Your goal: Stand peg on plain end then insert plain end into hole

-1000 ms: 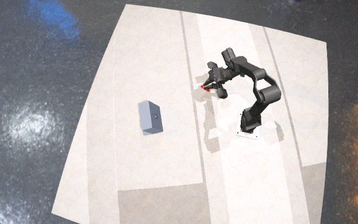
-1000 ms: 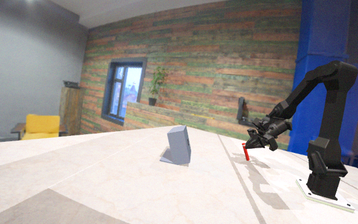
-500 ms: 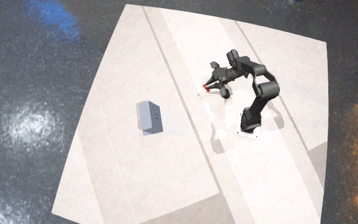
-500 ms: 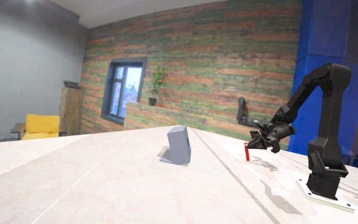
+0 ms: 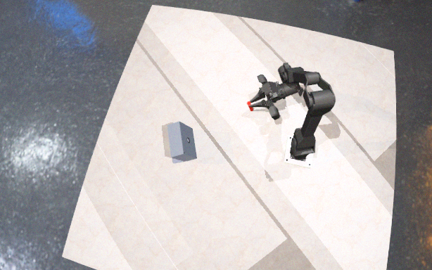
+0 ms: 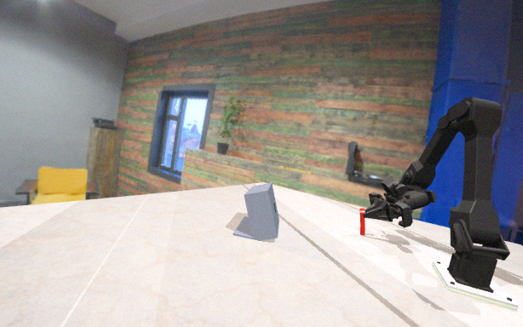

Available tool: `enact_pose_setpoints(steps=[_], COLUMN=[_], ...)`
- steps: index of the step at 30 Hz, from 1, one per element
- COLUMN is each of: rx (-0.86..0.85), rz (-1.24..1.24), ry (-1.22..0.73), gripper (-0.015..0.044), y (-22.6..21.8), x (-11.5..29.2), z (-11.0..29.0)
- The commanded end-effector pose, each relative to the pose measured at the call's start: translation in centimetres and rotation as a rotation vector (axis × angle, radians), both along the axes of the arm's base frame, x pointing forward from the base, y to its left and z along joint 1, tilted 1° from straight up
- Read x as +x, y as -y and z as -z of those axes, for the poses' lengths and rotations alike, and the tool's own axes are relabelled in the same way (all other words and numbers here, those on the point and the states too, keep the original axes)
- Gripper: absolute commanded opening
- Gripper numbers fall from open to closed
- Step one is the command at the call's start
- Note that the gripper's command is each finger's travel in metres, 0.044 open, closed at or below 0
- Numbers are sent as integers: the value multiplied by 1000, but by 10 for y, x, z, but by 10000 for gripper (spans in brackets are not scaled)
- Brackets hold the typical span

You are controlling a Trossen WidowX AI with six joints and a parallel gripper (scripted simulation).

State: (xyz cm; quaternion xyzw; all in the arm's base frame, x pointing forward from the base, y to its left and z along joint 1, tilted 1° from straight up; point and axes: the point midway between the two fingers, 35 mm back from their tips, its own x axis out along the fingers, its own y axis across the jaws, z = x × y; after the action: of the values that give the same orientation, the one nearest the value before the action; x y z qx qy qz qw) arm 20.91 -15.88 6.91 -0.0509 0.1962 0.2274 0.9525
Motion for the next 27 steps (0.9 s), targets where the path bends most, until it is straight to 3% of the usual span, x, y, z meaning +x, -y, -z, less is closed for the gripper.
enact_pose_setpoints(steps=[1, 27], rx=[15, 26], rz=[2, 1], ry=[43, 60], gripper=[50, 50], y=[3, 4], x=[-2, -5], z=[-1, 4])
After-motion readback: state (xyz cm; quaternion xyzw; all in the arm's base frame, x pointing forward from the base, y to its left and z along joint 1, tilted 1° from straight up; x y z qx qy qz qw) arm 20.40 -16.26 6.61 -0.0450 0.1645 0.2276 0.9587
